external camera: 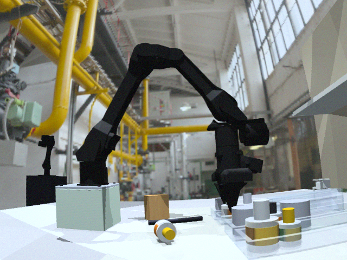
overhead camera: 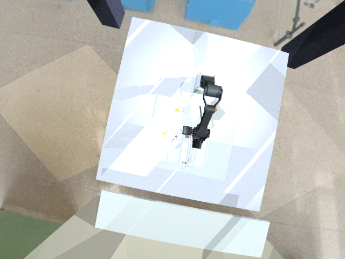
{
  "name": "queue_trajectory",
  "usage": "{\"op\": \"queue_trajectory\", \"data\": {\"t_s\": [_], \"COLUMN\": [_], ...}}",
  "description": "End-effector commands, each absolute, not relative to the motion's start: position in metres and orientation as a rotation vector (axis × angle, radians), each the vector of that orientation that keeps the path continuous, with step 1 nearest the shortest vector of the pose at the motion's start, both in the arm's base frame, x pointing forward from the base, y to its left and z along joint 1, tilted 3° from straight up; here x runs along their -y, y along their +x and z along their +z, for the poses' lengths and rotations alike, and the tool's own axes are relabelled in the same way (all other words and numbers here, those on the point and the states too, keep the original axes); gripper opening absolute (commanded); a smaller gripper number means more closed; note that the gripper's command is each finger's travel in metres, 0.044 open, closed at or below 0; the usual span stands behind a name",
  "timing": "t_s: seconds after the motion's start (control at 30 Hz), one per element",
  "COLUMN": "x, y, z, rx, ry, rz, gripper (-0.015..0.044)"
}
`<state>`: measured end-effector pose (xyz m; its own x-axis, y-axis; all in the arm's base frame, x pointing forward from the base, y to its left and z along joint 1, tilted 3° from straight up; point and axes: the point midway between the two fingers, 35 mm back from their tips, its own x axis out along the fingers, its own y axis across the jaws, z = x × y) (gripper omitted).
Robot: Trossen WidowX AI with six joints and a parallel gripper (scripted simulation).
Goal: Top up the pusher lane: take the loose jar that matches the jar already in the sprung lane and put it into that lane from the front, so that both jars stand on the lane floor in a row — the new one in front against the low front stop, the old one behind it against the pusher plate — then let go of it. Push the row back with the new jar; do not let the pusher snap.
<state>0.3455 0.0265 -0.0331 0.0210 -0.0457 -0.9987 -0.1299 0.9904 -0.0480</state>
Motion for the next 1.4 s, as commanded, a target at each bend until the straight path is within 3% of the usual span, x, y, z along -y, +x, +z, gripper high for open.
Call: {"op": "queue_trajectory", "data": {"t_s": [0.0, 1.37], "x": [-0.0263, -0.0254], "y": [0.3476, 0.3408], "z": [-0.0329, -0.0332], "rx": [-1.537, -1.538], "ry": [-0.139, -0.139], "rz": [0.064, 0.064], "gripper": [0.0000, 0.0000]}}
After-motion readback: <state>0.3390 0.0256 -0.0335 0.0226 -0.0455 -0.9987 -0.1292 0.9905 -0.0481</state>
